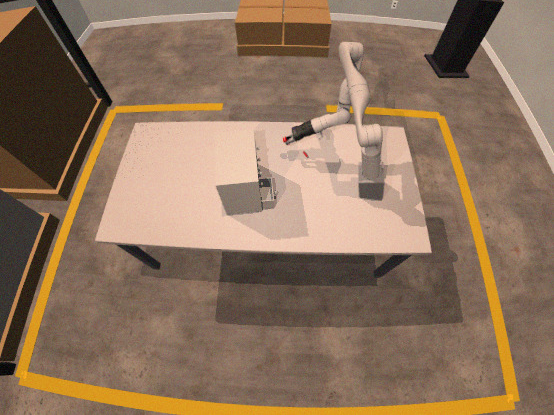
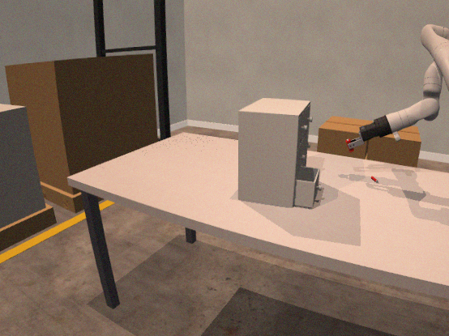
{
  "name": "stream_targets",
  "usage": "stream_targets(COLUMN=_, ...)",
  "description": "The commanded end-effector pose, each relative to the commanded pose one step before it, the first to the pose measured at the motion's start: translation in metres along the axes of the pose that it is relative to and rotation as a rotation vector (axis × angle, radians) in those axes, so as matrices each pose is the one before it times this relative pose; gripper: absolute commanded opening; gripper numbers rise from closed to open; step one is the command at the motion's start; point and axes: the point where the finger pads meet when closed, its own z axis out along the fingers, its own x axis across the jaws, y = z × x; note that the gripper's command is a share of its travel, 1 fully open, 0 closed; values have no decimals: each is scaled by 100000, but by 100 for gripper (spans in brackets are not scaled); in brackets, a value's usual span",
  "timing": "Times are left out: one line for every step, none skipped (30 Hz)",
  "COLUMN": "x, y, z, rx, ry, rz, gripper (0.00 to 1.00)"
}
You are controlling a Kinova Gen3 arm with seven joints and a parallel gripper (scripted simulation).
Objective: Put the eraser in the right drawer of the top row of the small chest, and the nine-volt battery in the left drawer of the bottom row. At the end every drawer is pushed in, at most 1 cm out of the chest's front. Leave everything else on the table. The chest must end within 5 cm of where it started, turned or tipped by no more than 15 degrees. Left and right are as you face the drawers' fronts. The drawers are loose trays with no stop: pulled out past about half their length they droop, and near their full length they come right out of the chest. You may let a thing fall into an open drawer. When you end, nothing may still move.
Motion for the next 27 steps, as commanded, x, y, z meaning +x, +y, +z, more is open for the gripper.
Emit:
stream_targets(x=-274, y=-836, z=-37, rx=-5656, ry=-1087, rz=2351, gripper=51)
stream_targets(x=79, y=65, z=-1, rx=-1934, ry=254, rz=-377, gripper=51)
stream_targets(x=123, y=102, z=-7, rx=-1981, ry=359, rz=-573, gripper=51)
stream_targets(x=10, y=-13, z=-20, rx=-1567, ry=-57, rz=-48, gripper=51)
stream_targets(x=15, y=-12, z=-24, rx=-1501, ry=-68, rz=-63, gripper=51)
stream_targets(x=19, y=-11, z=-27, rx=-1434, ry=-77, rz=-76, gripper=51)
stream_targets(x=-37, y=8, z=14, rx=-1312, ry=-51, rz=25, gripper=51)
stream_targets(x=-31, y=5, z=10, rx=-1238, ry=-42, rz=21, gripper=51)
stream_targets(x=-23, y=1, z=6, rx=-1165, ry=-34, rz=14, gripper=51)
stream_targets(x=-15, y=-1, z=2, rx=-1094, ry=-27, rz=8, gripper=51)
stream_targets(x=-9, y=-3, z=-2, rx=-1023, ry=-21, rz=2, gripper=51)
stream_targets(x=-4, y=-5, z=-4, rx=-952, ry=-16, rz=-2, gripper=51)
stream_targets(x=1, y=-6, z=-6, rx=-883, ry=-11, rz=-5, gripper=51)
stream_targets(x=4, y=-7, z=-8, rx=-815, ry=-7, rz=-8, gripper=51)
stream_targets(x=0, y=0, z=0, rx=0, ry=0, rz=0, gripper=51)
stream_targets(x=0, y=0, z=0, rx=0, ry=0, rz=0, gripper=51)
stream_targets(x=7, y=-8, z=-9, rx=-748, ry=-3, rz=-10, gripper=51)
stream_targets(x=9, y=-8, z=-10, rx=-682, ry=-1, rz=-11, gripper=51)
stream_targets(x=10, y=-8, z=-10, rx=-619, ry=1, rz=-12, gripper=51)
stream_targets(x=11, y=-8, z=-10, rx=-557, ry=3, rz=-12, gripper=51)
stream_targets(x=12, y=-8, z=-10, rx=-497, ry=4, rz=-12, gripper=51)
stream_targets(x=11, y=-7, z=-9, rx=-440, ry=5, rz=-12, gripper=51)
stream_targets(x=11, y=-7, z=-8, rx=-385, ry=5, rz=-11, gripper=51)
stream_targets(x=10, y=-6, z=-8, rx=-332, ry=5, rz=-10, gripper=51)
stream_targets(x=9, y=-5, z=-7, rx=-282, ry=5, rz=-9, gripper=51)
stream_targets(x=68, y=35, z=-5, rx=-285, ry=78, rz=85, gripper=51)
stream_targets(x=56, y=29, z=-4, rx=-234, ry=64, rz=70, gripper=51)
